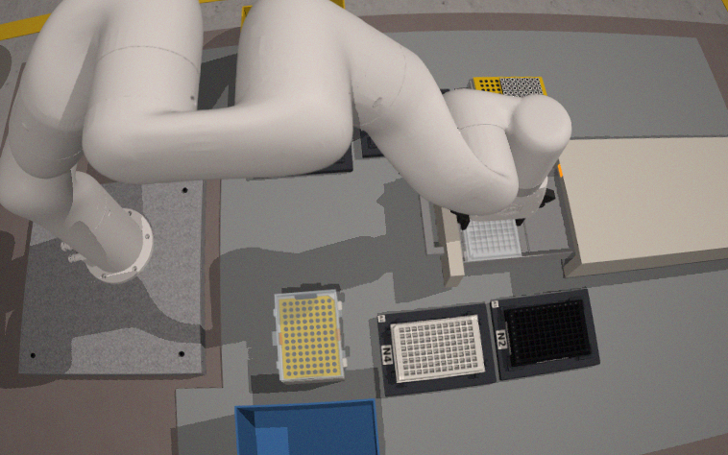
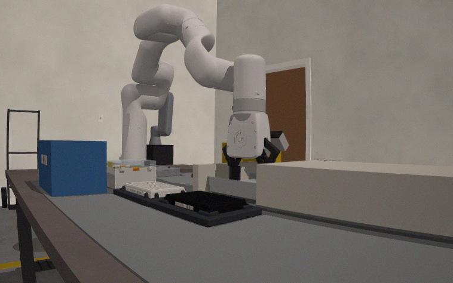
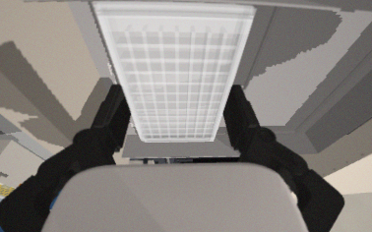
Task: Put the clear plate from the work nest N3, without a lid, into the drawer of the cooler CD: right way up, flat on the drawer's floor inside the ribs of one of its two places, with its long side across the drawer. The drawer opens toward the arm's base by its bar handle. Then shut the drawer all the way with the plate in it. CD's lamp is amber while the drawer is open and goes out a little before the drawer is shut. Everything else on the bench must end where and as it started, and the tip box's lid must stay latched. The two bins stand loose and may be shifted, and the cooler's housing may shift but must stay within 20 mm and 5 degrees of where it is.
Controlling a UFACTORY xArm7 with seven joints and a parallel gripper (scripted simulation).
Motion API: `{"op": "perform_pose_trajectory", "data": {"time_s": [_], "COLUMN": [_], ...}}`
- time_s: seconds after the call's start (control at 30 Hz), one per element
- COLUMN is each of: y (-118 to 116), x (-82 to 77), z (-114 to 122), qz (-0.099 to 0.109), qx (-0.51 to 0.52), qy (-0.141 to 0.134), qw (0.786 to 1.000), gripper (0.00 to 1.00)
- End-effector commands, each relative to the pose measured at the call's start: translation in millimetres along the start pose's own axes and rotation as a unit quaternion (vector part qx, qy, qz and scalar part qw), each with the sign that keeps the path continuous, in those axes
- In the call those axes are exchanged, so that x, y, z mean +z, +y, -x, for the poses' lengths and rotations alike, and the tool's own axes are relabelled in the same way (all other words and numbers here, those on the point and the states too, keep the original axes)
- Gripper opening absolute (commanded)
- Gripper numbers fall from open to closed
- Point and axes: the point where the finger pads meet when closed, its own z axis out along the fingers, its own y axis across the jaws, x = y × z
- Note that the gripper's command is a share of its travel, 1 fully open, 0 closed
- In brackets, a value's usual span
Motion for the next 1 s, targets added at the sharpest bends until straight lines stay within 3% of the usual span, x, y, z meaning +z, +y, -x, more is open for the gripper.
{"op": "perform_pose_trajectory", "data": {"time_s": [0.0, 0.43, 0.47, 0.97], "y": [1.9, 1.9, 1.8, 1.9], "x": [-2.4, -2.4, -1.7, -1.3], "z": [0.0, 0.0, 0.0, 0.0], "qz": [0.003, 0.003, 0.003, 0.003], "qx": [0.0, 0.0, 0.0, 0.0], "qy": [0.0, 0.0, 0.0, 0.0], "qw": [1.0, 1.0, 1.0, 1.0], "gripper": [0.0, 0.0, 1.0, 1.0]}}
